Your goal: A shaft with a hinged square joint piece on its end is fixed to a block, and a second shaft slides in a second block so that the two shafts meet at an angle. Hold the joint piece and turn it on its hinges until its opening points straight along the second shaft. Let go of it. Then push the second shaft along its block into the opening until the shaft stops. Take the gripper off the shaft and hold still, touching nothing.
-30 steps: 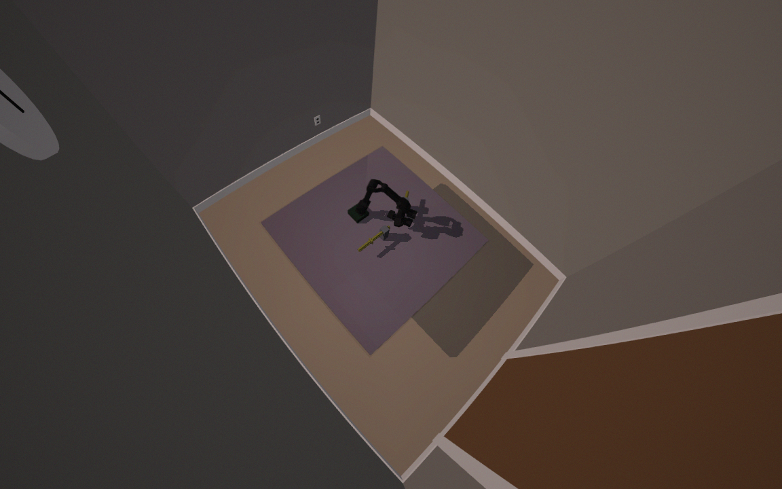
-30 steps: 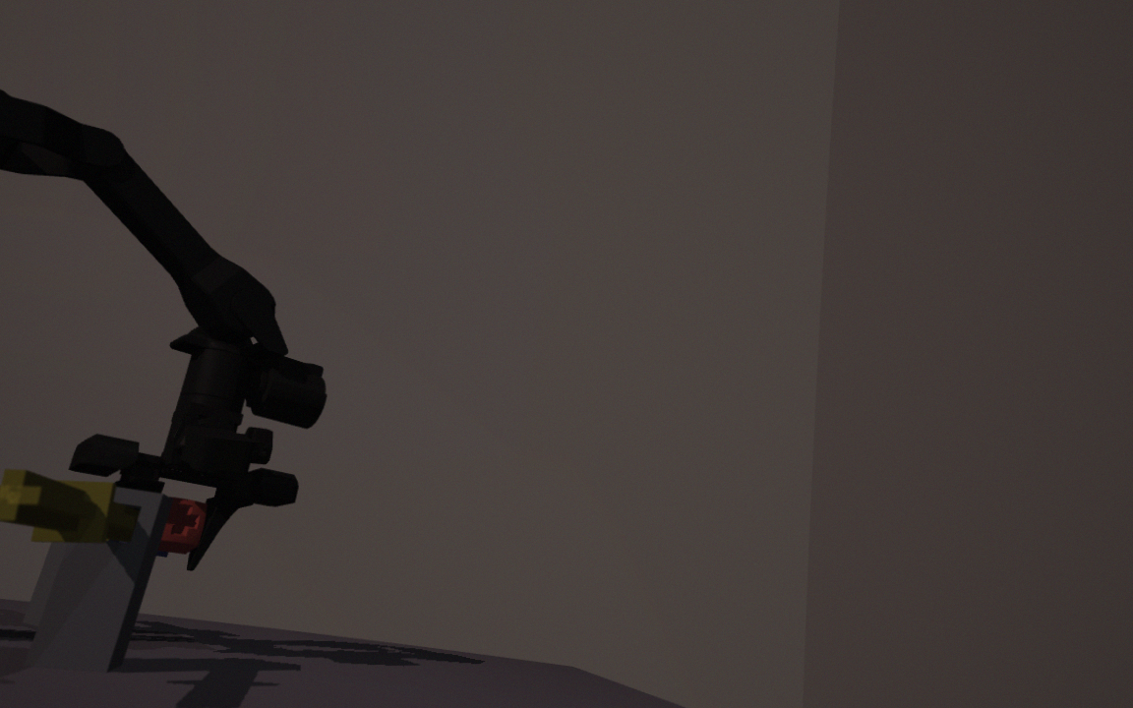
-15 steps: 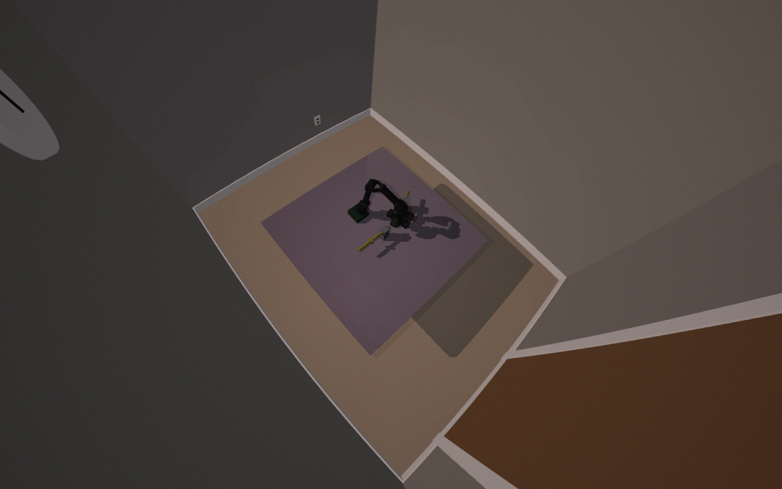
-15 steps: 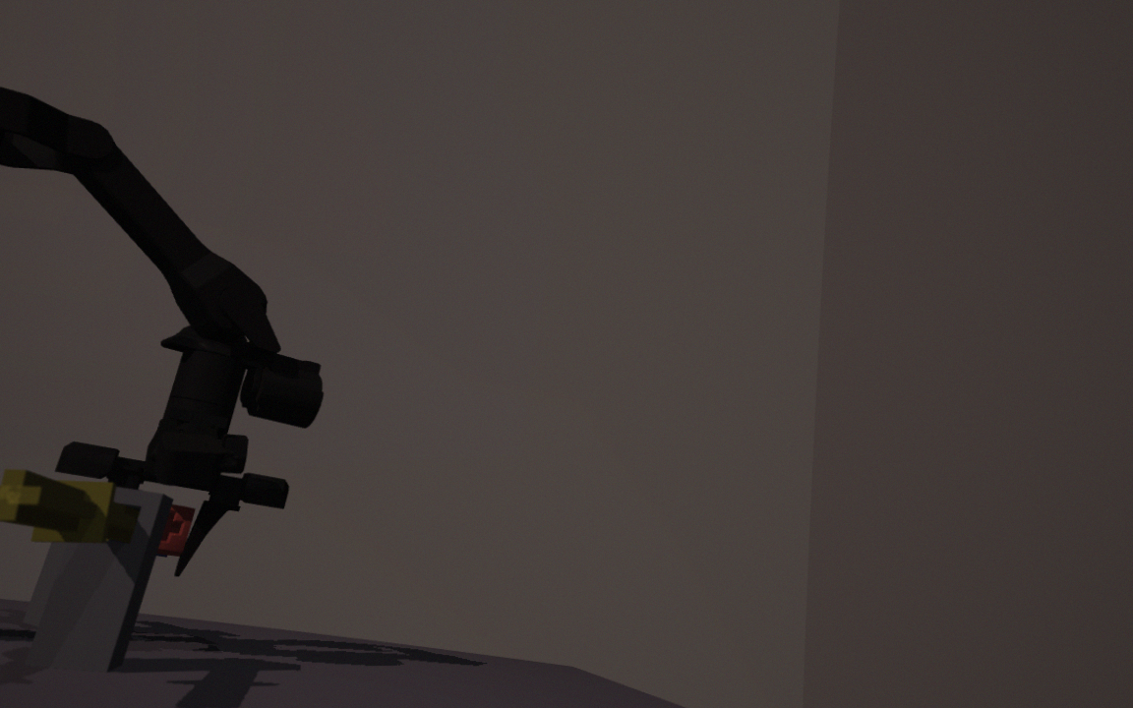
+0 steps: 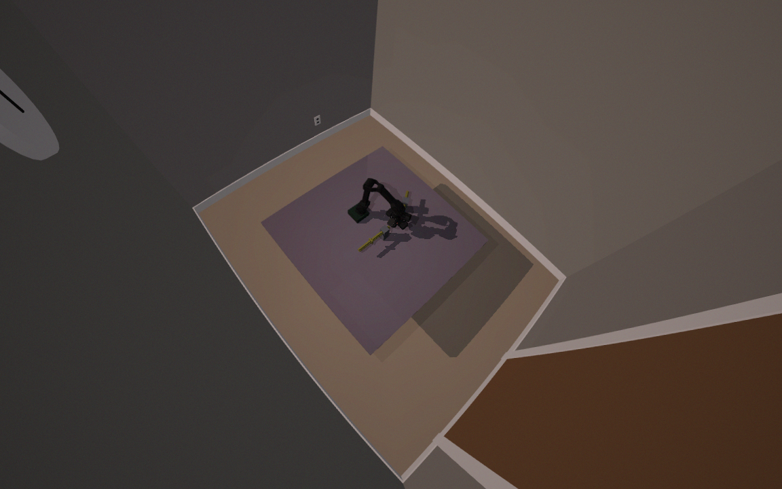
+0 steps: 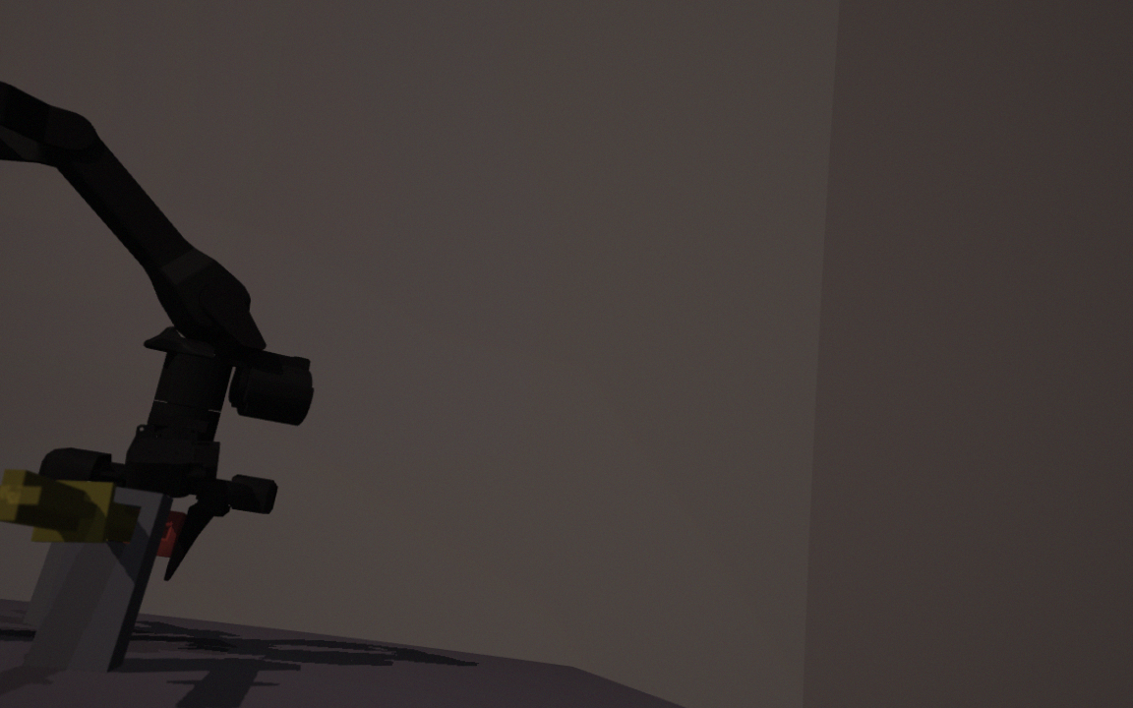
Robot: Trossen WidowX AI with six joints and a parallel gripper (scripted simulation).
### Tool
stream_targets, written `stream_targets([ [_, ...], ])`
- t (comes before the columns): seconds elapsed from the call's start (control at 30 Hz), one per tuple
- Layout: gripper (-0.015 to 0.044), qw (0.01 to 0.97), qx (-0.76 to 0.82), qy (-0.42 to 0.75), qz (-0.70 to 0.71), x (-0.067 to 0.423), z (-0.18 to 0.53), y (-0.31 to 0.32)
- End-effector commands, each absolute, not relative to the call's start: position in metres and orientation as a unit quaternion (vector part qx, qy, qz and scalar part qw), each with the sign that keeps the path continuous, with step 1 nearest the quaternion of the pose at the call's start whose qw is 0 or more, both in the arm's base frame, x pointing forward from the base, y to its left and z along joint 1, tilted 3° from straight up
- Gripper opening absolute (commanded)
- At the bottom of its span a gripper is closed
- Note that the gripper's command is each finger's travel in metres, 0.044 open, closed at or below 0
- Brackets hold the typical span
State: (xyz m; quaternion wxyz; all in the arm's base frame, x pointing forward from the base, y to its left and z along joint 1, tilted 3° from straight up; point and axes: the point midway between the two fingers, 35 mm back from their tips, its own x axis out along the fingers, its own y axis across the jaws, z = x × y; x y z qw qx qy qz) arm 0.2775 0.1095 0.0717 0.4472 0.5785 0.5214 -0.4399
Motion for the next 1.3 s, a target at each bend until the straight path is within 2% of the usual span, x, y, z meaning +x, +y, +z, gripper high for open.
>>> stream_targets([
  [0.0,0.0,0.441,0.584,0.519,-0.441,0.2767,0.0712,0.1095],
  [0.4,0.0,0.445,0.581,0.521,-0.44,0.2772,0.0715,0.1095],
  [0.57,0.0131,0.445,0.581,0.521,-0.44,0.2772,0.0715,0.1095],
  [0.67,0.0147,0.445,0.581,0.521,-0.44,0.2772,0.0715,0.1095],
  [1.03,0.0436,0.445,0.581,0.521,-0.44,0.2772,0.0715,0.1095],
  [1.27,0.044,0.445,0.581,0.521,-0.44,0.2772,0.0715,0.1095],
])
